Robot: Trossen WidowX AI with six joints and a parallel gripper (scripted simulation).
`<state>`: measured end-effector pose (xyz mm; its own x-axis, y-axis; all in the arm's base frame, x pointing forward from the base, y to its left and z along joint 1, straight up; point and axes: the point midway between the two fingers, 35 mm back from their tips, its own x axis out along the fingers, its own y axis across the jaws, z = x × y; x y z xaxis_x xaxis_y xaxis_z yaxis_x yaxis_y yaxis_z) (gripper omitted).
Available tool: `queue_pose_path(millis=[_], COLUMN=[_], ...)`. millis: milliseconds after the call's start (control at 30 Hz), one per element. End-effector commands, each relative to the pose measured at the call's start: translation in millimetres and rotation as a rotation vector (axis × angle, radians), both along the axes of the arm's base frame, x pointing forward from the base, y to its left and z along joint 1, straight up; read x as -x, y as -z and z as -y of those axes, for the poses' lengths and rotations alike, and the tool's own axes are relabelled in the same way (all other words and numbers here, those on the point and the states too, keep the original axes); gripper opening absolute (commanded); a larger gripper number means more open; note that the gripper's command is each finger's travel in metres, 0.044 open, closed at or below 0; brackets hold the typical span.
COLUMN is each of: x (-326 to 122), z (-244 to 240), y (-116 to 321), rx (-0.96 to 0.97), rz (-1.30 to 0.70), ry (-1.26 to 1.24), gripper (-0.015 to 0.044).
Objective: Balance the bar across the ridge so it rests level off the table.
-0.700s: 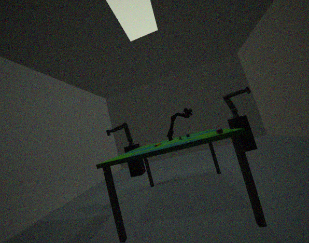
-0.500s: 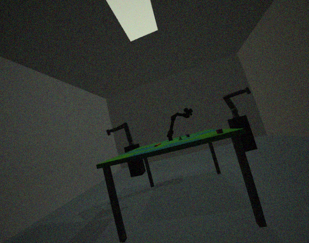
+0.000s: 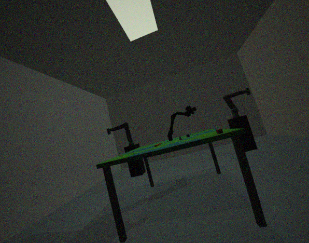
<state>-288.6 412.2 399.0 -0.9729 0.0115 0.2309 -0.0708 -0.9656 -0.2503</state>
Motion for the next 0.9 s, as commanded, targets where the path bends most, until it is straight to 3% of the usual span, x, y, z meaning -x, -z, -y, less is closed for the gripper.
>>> queue_pose_path(millis=[0, 867], x=[-27.7, -216.0], z=[-19.3, -107.3], y=[0.0, 23.6], rx=[0.036, 0.246], rz=[-0.001, 0.004], ry=[0.083, 0.628], gripper=[0.0315, 0.0315])
